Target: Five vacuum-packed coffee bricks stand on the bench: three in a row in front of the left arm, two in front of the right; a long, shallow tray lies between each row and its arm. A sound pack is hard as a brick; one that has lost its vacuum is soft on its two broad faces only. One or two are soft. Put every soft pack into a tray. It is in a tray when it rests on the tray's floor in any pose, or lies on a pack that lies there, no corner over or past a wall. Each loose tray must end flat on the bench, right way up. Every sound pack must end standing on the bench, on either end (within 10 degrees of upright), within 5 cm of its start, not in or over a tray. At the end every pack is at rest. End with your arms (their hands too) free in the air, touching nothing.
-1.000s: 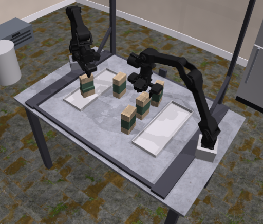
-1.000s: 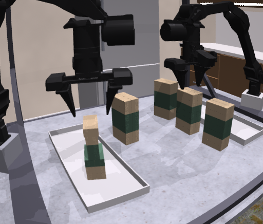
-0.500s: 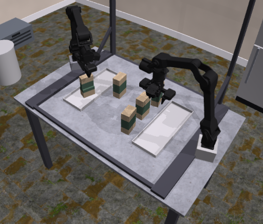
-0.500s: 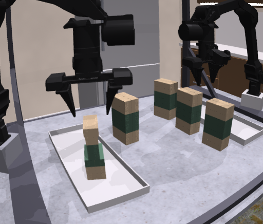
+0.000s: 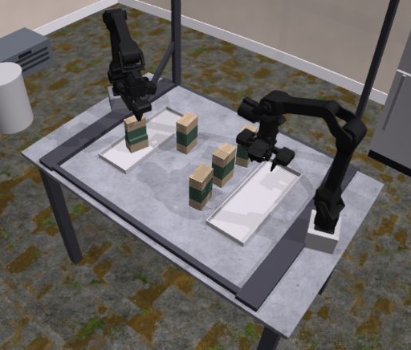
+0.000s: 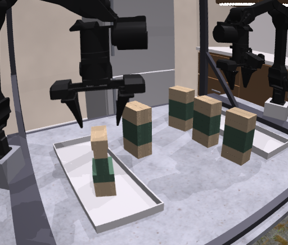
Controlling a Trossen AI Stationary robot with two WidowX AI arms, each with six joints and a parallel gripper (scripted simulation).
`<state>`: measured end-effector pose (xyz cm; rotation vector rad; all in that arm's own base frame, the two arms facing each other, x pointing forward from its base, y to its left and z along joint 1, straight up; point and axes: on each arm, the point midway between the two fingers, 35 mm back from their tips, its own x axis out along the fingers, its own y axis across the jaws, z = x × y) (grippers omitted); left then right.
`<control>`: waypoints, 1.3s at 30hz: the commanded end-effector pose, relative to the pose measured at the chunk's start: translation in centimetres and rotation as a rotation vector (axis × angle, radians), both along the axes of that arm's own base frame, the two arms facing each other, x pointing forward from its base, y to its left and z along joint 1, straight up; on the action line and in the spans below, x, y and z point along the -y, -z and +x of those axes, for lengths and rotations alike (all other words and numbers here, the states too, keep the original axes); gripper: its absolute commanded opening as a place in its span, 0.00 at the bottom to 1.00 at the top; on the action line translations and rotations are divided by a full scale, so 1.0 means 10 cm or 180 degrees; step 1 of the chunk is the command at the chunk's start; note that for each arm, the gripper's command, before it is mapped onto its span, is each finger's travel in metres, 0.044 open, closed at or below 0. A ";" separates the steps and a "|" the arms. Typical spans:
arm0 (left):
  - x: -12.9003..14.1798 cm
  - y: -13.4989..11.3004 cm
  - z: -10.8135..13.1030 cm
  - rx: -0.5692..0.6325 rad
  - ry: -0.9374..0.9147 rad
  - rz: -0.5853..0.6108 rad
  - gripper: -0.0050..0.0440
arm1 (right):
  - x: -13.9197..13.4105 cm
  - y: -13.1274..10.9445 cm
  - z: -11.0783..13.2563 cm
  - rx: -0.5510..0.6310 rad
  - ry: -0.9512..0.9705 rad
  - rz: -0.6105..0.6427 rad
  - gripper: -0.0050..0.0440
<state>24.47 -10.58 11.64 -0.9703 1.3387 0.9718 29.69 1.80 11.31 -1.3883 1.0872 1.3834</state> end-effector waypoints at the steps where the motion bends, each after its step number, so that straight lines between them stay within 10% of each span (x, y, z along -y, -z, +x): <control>1: 0.00 -0.04 -0.03 0.0051 -0.0020 -0.0037 0.83 | -0.01 -0.06 0.02 0.0064 -0.0007 0.0016 0.83; 10: 0.00 -0.04 -0.03 0.0051 -0.0020 -0.0037 0.83 | -0.01 -0.06 0.02 0.0064 -0.0007 0.0016 0.83; 24: -0.40 -0.06 0.89 0.0069 -0.0368 -0.0031 0.83 | -0.98 -0.06 0.28 0.0070 -0.1520 0.0018 0.83; 39: -0.81 -0.09 1.83 0.0089 -0.0368 -0.0022 0.83 | -1.88 -0.08 0.51 0.0078 -0.1520 0.0036 0.83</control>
